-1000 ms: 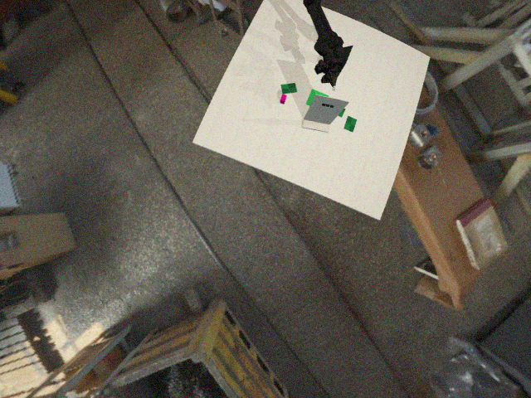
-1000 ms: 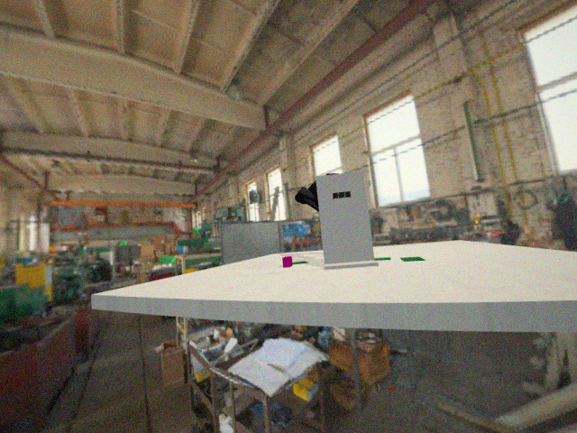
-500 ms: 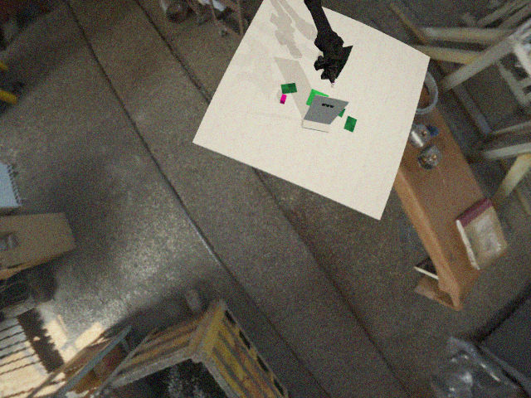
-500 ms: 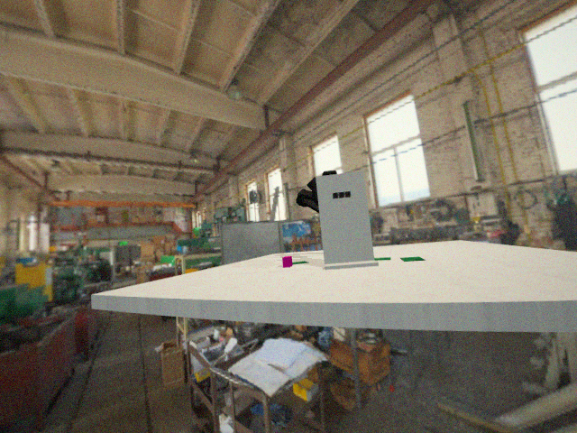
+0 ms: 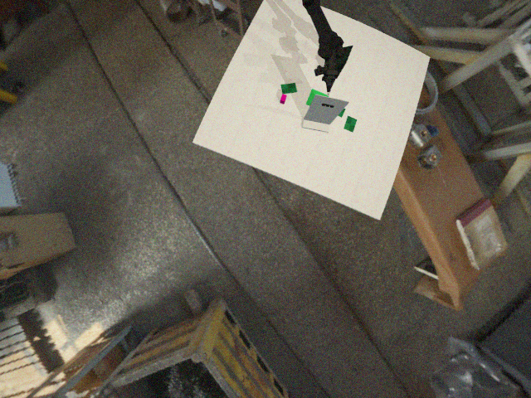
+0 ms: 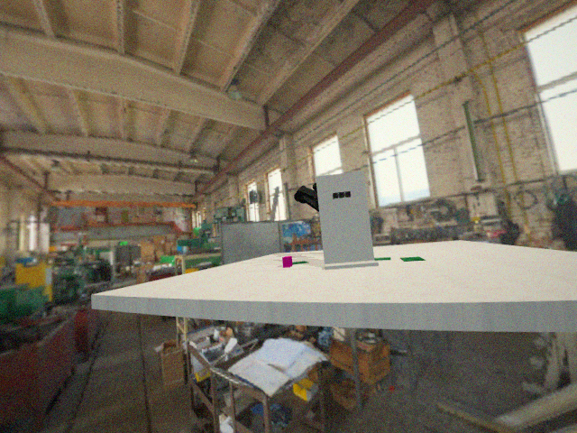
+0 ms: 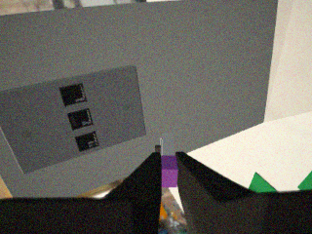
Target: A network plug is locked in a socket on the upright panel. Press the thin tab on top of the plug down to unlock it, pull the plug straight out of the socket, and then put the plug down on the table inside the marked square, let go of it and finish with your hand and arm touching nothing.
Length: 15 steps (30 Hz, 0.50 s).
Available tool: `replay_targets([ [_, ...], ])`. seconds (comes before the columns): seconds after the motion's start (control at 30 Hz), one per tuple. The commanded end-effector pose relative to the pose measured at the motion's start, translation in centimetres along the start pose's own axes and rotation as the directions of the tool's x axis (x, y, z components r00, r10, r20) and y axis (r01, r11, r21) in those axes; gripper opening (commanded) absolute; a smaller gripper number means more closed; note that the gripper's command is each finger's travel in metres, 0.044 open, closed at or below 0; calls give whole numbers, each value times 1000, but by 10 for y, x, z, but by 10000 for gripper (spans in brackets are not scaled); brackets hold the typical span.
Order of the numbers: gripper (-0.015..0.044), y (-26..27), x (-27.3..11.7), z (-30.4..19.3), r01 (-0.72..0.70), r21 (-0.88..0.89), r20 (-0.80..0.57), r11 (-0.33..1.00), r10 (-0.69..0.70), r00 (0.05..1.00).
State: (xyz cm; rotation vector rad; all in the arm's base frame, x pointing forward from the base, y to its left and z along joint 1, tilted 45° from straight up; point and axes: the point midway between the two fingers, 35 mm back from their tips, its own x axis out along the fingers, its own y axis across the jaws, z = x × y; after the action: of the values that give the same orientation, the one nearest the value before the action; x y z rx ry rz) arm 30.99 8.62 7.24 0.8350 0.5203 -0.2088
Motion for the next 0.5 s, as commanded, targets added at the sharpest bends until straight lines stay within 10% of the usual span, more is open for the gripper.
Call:
replay_targets([
  [0.0,0,-22,7,1,100,36,42,994,-101,994],
  [0.47,0,-85,12,10,349,153,211,925,-375,902],
])
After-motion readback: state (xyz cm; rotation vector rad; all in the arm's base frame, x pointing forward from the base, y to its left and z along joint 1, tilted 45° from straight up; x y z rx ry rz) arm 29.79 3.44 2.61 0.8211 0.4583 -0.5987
